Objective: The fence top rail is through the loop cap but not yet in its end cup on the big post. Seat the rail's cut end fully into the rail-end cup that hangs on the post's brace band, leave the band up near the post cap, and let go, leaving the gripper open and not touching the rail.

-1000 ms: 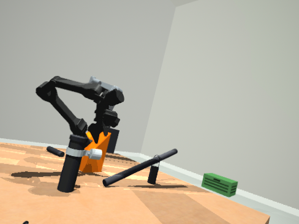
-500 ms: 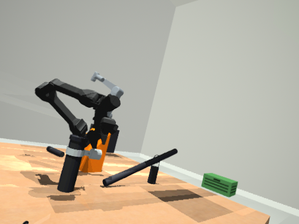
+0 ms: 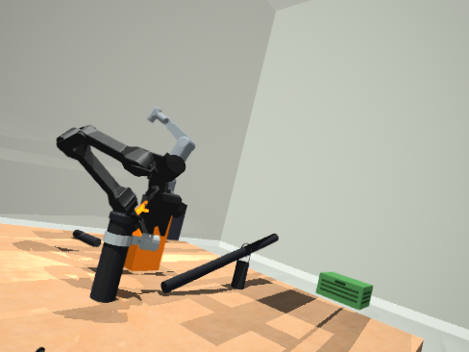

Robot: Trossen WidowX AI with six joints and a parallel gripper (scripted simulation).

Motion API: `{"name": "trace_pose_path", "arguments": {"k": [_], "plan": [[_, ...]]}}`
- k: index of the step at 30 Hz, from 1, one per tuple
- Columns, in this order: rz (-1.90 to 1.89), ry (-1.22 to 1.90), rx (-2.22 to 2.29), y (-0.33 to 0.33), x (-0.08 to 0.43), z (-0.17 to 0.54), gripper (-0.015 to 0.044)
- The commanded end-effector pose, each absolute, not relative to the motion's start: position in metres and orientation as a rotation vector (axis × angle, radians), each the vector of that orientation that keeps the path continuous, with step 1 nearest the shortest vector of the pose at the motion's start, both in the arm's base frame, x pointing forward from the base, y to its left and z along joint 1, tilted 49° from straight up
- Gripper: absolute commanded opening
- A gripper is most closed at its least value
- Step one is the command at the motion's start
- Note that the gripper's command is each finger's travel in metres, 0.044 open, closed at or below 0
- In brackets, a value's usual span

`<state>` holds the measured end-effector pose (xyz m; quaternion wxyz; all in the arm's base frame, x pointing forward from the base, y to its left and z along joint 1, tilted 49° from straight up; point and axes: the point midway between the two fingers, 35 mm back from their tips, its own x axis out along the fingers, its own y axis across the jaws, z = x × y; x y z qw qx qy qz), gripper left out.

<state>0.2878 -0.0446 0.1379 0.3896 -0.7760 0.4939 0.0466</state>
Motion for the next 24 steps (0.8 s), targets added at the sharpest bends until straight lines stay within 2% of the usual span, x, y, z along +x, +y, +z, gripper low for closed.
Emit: {"name": "trace_pose_path", "arguments": {"k": [1, 22, 24], "plan": [[0.129, 1.259, -1.977, -0.05, 0.291, 0.132, 0.044], [0.112, 1.252, -1.992, -0.076, 0.305, 0.122, 0.044], [0.112, 1.252, -1.992, -0.076, 0.305, 0.122, 0.0387]]}}
